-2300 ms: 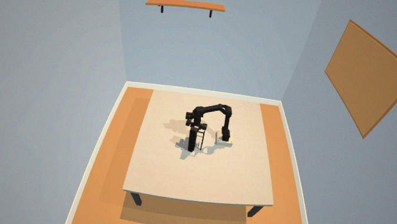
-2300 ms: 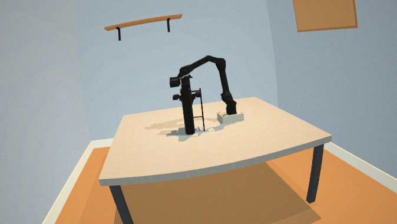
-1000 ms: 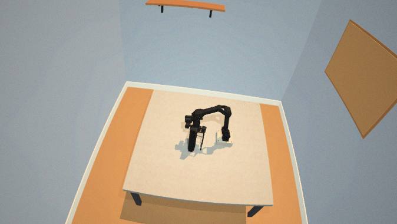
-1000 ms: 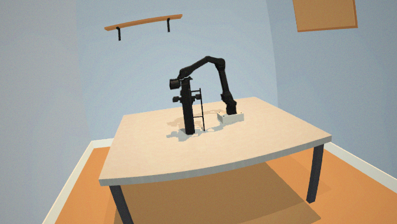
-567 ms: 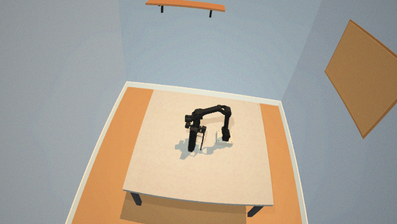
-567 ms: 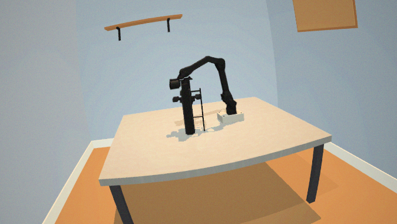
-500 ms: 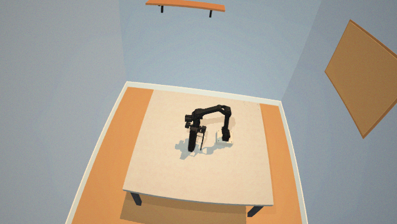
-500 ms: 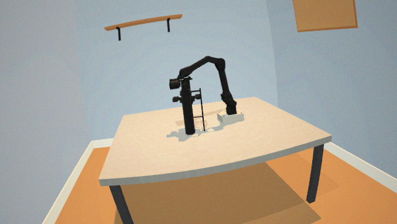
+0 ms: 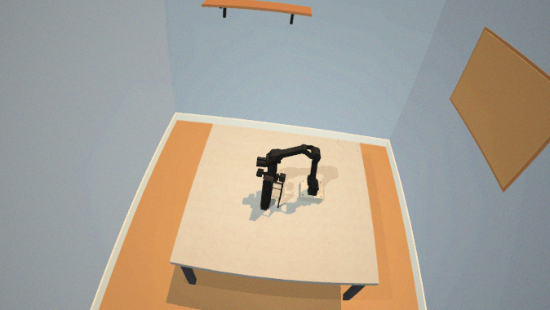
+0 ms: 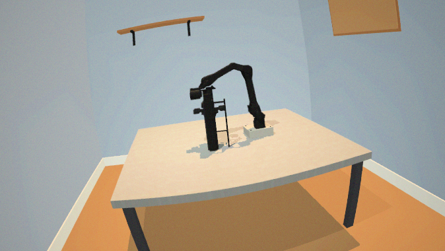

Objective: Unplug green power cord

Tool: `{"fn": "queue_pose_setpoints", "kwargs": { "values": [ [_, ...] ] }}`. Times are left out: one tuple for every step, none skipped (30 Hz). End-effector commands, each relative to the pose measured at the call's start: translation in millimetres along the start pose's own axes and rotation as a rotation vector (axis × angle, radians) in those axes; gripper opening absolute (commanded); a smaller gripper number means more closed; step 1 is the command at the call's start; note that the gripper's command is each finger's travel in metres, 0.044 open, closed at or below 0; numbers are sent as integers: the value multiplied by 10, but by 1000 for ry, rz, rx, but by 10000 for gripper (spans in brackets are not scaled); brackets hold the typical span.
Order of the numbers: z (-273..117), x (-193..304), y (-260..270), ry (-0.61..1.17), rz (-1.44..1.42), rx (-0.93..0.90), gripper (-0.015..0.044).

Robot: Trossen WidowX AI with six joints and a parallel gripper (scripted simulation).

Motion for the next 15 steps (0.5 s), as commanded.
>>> {"fn": "queue_pose_setpoints", "kwargs": {
  "values": [
    [-27,-346,-63,-95,43,9,0],
    [-28,-361,-67,-95,43,9,0],
    [-29,-377,-72,-96,43,9,0],
    [-30,-393,-77,-96,43,9,0],
    [-31,-409,-83,-96,43,9,0],
    [-31,-424,-89,-96,43,9,0],
    [-32,-440,-95,-96,43,10,0],
    [-33,-425,-90,-96,44,10,26],
    [-34,-392,-79,-97,44,10,52],
    [-36,-343,-63,-97,45,11,79],
    [-37,-325,-57,-97,45,11,105],
    [-37,-319,-56,-97,45,11,131],
    [-37,-319,-56,-97,45,11,158],
    [-37,-319,-56,-97,45,11,184],
    [-37,-319,-56,-97,45,11,210]
  ]
}}
Point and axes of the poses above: the point midway between the two fingers, 35 mm back from their tips, its own z axis out along the fingers, its own y axis across the jaws, x = y × z, the point moved 3 cm from there along -z, back along the fingers, and after that the axes turned 9 degrees about -z, right-handed, at the moved point
